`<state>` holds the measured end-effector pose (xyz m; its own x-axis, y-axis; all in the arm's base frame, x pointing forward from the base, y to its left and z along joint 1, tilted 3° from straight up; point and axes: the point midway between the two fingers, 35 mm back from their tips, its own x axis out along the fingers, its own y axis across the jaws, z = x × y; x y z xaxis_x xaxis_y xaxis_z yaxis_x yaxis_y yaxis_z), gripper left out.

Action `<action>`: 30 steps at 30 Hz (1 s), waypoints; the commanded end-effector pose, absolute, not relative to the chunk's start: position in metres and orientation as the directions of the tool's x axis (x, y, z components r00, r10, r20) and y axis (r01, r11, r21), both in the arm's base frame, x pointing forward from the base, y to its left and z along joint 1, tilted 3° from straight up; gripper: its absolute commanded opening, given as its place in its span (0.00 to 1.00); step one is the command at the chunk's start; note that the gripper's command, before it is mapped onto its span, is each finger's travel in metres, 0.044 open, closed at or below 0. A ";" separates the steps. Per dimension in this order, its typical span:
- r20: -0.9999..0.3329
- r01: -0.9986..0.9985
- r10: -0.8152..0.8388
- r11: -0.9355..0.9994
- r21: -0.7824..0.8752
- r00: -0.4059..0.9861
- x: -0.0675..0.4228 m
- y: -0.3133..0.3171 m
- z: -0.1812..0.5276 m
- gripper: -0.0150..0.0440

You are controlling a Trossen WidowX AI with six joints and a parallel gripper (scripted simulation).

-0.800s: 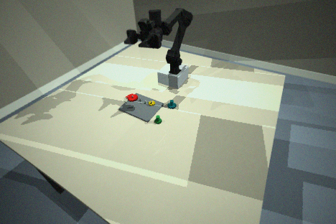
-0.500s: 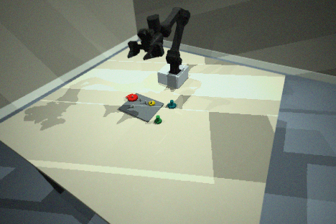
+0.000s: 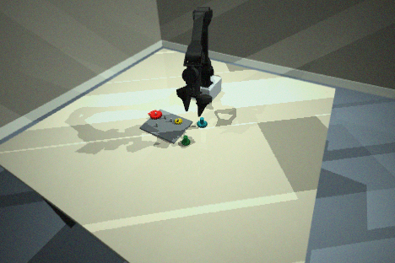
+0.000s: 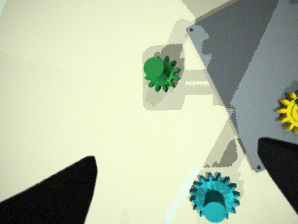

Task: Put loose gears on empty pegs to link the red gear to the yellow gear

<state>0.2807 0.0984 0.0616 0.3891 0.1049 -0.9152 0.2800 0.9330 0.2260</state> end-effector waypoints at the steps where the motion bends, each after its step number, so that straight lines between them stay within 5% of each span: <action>1: -0.993 0.412 0.005 0.910 0.054 0.119 0.241 0.105 0.023 1.00; 4: -0.999 0.447 -0.040 0.894 -0.026 0.022 0.225 0.105 0.013 1.00; 30: -0.999 0.447 -0.040 0.894 -0.027 0.021 0.222 0.107 -0.019 1.00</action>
